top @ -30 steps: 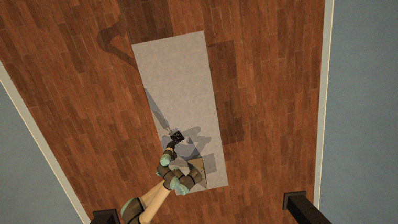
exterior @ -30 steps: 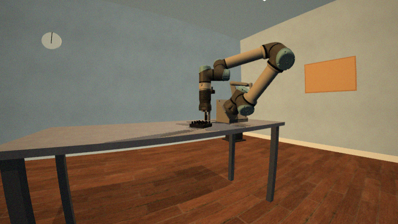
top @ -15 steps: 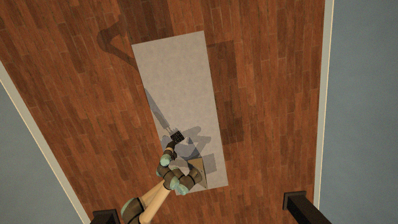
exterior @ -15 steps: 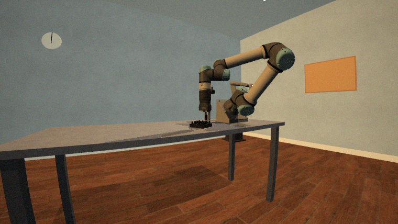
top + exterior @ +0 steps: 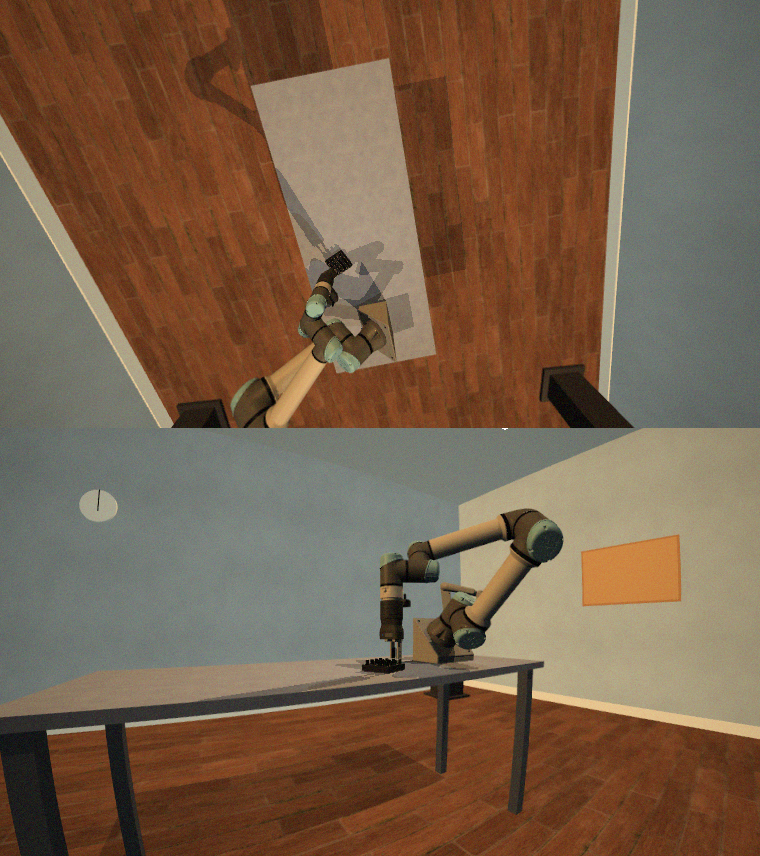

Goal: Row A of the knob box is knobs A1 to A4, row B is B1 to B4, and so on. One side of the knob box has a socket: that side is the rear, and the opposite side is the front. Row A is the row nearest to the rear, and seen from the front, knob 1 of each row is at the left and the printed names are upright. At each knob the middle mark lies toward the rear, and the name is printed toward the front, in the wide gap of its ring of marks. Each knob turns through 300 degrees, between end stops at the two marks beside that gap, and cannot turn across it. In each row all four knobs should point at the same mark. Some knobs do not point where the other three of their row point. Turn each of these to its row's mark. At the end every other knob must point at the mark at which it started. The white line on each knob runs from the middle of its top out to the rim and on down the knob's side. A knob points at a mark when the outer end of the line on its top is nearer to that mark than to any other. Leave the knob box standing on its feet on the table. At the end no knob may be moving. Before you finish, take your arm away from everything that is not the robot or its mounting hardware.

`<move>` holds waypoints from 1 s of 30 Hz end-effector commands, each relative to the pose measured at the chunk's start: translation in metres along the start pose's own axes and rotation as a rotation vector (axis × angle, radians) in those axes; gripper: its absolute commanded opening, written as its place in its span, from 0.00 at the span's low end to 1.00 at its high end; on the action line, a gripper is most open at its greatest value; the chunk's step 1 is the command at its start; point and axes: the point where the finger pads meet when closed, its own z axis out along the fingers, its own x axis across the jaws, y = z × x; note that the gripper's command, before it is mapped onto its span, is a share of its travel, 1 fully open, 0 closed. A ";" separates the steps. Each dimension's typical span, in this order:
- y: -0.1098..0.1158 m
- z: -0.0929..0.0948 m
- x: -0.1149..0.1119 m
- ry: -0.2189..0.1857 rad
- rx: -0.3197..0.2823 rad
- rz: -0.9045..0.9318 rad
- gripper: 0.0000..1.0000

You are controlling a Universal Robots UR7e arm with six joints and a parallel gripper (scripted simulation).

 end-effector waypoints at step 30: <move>0.000 0.014 0.000 -0.001 -0.001 0.000 0.46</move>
